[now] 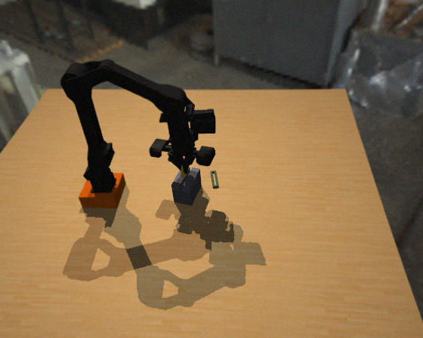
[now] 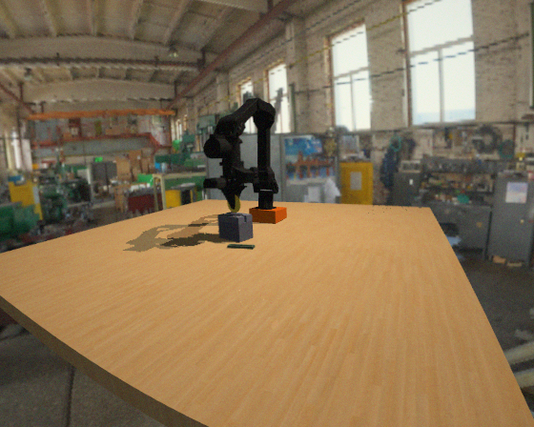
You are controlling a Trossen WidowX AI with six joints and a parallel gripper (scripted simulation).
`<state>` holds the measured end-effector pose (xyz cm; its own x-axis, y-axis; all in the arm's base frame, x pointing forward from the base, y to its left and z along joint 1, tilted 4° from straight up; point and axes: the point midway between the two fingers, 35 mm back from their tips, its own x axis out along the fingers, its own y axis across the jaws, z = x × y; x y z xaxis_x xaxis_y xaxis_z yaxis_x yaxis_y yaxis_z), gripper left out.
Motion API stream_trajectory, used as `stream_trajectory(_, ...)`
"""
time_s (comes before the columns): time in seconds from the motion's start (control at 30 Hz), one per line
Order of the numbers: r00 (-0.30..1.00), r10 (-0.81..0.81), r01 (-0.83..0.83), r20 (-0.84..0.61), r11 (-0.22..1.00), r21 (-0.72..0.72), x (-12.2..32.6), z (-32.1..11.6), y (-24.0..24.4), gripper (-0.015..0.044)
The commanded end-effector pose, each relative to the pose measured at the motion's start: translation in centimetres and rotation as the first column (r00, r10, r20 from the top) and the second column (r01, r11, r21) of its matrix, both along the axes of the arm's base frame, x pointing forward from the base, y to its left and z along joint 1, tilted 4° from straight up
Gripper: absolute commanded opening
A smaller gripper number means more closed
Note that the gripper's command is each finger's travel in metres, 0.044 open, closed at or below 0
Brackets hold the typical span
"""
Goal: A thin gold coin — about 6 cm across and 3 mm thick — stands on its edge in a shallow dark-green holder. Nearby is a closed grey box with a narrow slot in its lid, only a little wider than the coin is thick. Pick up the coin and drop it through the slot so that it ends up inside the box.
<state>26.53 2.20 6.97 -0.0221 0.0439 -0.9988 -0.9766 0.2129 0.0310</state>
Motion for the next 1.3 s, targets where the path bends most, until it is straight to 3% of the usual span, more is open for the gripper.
stream_trajectory(0.0, 1.0, -0.004, 0.004, -0.005, 1.0, 0.0, -0.1, -0.3, 0.0, 0.0)
stream_trajectory(0.3, 1.0, -0.006, 0.006, -0.005, 1.0, 0.0, -0.1, -0.7, 0.0, 0.0)
stream_trajectory(0.5, 1.0, 0.001, -0.001, -0.001, 1.0, 0.0, 0.0, -0.4, 0.0, 0.0158)
stream_trajectory(0.8, 1.0, 0.001, -0.001, -0.001, 1.0, 0.0, 0.0, -0.4, 0.0, 0.0161)
stream_trajectory(1.13, 1.0, 0.0, 0.0, -0.003, 1.0, 0.0, 0.1, 2.4, -0.1, 0.0423)
stream_trajectory(1.27, 1.0, -0.001, 0.001, -0.01, 1.0, 0.0, -0.3, 5.7, -0.3, 0.044)
